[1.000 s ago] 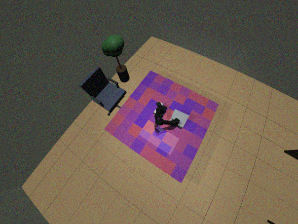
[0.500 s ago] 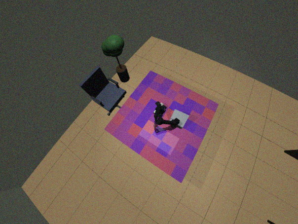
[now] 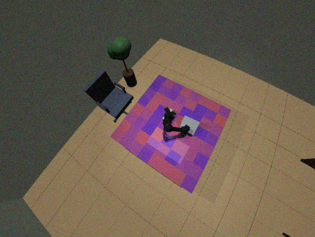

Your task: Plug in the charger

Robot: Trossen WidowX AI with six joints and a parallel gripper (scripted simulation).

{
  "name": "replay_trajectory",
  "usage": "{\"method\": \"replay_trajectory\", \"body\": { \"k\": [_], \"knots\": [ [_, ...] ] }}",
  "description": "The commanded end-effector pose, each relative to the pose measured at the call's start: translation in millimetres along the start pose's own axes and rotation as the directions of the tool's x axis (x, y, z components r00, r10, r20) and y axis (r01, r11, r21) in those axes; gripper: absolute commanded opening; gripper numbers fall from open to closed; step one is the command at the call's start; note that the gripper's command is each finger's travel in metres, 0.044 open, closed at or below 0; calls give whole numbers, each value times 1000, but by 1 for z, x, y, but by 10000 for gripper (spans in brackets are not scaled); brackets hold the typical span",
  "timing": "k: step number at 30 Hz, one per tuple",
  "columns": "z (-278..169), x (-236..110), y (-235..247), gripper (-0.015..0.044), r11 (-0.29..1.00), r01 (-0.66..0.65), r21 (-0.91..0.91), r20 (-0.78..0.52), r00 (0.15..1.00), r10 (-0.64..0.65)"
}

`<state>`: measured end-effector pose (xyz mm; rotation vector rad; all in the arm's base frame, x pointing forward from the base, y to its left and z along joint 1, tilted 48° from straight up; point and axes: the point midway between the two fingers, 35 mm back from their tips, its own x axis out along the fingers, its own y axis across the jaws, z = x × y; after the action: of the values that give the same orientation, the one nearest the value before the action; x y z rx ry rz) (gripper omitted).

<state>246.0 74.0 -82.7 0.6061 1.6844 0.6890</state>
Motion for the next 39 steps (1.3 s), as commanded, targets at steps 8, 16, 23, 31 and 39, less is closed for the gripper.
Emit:
{"method": "replay_trajectory", "body": {
  "k": [8,16,23,31,39],
  "knots": [
    [3,-1,1,0,1000,-6,4,2,1000,6],
    [5,-1,2,0,1000,-6,4,3,1000,6],
    [6,-1,2,0,1000,-6,4,3,1000,6],
    [8,-1,2,0,1000,-6,4,3,1000,6],
    [8,-1,2,0,1000,-6,4,3,1000,6]
  ]
}}
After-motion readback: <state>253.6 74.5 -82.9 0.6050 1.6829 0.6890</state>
